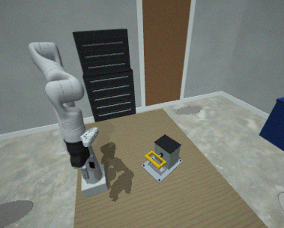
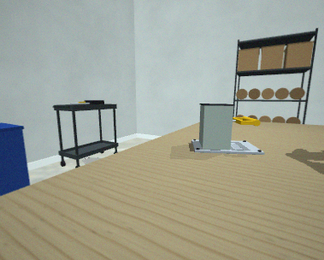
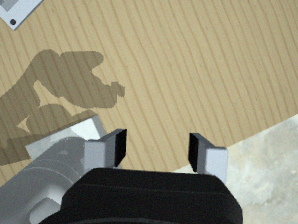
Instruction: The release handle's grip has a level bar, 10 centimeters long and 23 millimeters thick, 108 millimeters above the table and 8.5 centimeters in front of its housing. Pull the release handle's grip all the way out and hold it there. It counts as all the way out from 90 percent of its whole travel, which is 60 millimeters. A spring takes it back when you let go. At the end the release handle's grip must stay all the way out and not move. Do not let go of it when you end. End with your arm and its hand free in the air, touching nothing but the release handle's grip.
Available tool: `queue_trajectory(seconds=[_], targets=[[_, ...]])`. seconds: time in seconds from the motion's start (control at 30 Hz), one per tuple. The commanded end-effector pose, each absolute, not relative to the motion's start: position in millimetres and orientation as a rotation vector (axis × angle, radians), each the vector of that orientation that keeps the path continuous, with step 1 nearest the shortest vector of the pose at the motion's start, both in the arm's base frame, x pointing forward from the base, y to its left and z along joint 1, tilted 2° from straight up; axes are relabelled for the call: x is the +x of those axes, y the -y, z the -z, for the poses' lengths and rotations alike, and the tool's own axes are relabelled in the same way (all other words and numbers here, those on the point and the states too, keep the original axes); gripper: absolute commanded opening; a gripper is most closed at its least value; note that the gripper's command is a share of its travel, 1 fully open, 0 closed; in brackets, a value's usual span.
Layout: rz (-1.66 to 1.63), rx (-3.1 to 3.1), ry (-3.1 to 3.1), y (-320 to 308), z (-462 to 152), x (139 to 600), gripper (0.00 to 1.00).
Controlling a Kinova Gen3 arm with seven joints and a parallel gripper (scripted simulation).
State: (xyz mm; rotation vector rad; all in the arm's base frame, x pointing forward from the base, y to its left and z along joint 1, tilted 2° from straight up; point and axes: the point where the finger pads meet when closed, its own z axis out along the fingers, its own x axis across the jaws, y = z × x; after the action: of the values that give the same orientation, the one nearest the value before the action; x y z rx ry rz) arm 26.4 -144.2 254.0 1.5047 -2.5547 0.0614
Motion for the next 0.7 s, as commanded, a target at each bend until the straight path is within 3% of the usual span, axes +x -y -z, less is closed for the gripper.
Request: queue_trajectory(seconds=[0.0, 0.67], targets=[[-0.062, 1.505, 2.554, 144.5, -254.3, 26.5, 1.0], [-0.058, 1.516, 2.545, 145.2, -254.2, 26.9, 1.0]])
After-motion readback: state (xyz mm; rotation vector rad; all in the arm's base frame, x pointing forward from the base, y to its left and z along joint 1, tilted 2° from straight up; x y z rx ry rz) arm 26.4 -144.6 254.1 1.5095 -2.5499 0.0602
